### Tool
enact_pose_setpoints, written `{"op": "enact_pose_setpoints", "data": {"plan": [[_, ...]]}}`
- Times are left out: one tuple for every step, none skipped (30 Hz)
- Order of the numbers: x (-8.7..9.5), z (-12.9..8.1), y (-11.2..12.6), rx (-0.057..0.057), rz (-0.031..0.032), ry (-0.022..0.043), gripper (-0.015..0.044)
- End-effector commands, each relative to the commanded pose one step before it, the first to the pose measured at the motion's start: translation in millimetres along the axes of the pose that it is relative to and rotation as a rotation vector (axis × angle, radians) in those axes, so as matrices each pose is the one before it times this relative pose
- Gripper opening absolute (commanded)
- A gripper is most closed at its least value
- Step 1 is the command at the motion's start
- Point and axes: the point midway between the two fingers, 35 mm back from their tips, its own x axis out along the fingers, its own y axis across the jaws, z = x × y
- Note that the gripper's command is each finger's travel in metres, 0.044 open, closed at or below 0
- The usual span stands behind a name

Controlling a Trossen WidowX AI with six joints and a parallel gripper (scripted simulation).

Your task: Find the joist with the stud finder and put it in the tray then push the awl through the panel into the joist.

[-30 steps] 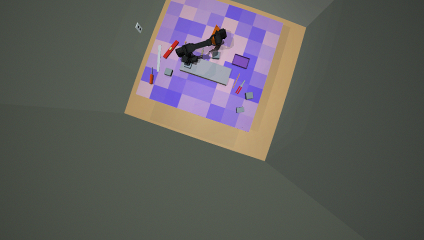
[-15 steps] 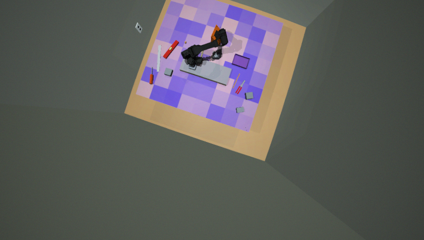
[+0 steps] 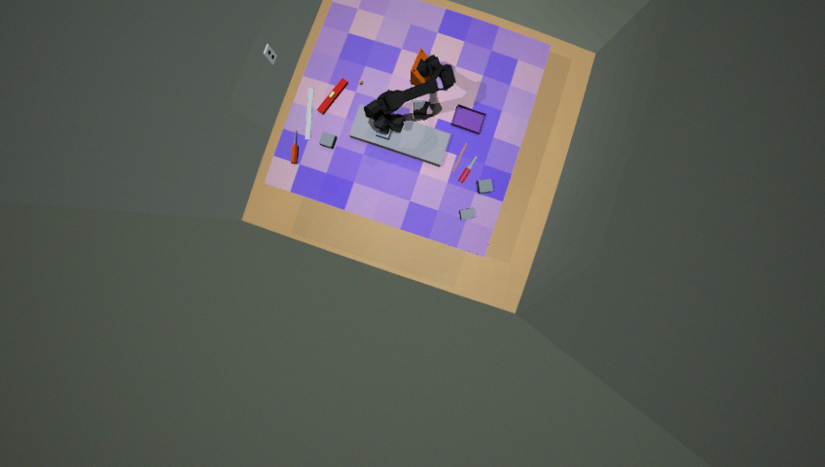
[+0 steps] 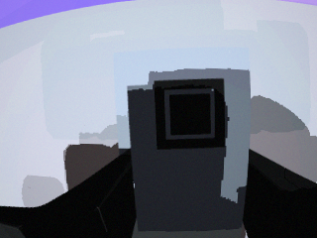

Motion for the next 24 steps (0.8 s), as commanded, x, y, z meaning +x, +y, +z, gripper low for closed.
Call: {"op": "enact_pose_setpoints", "data": {"plan": [[1.03,-0.53,16.42,0.001,0.00862,0.00016,0.0],[0.03,0.01,3.42,0.0001,0.00015,0.00004,0.0],[0.03,0.01,3.42,0.0001,0.00015,0.00004,0.0],[0.03,0.01,3.42,0.0001,0.00015,0.00004,0.0],[0.03,0.01,3.42,0.0001,0.00015,0.00004,0.0],[0.03,0.01,3.42,0.0001,0.00015,0.00004,0.0],[0.03,0.01,3.42,0.0001,0.00015,0.00004,0.0],[0.02,0.01,3.42,0.0001,0.00015,0.00003,0.0],[0.02,0.01,3.42,0.0001,0.00014,0.00003,0.0],[0.02,0.01,3.42,0.0001,0.00014,0.00003,0.0],[0.02,0.01,3.42,0.0001,0.00014,0.00003,0.0],[0.02,0.01,3.42,0.0001,0.00014,0.00003,0.0],[0.02,0.01,3.42,0.0001,0.00014,0.00003,0.0],[0.02,0.01,3.42,0.0001,0.00014,0.00003,0.0],[0.02,0.01,3.42,0.0001,0.00014,0.00003,0.0],[0.02,0.01,3.42,0.0001,0.00014,0.00003,0.0],[0.02,0.01,3.42,0.0001,0.00014,0.00003,0.0],[0.02,0.01,3.42,0.0001,0.00014,0.00003,0.0],[0.02,0.01,3.42,0.0001,0.00014,0.00003,0.0],[0.02,0.01,3.42,0.0001,0.00013,0.00003,0.0],[0.02,0.01,3.42,0.0001,0.00013,0.00002,0.0],[0.02,0.01,3.42,0.0001,0.00013,0.00002,0.0],[0.02,0.01,3.43,0.0001,0.00013,0.00002,0.0],[0.01,0.01,3.43,0.0001,0.00013,0.00002,0.0]]}}
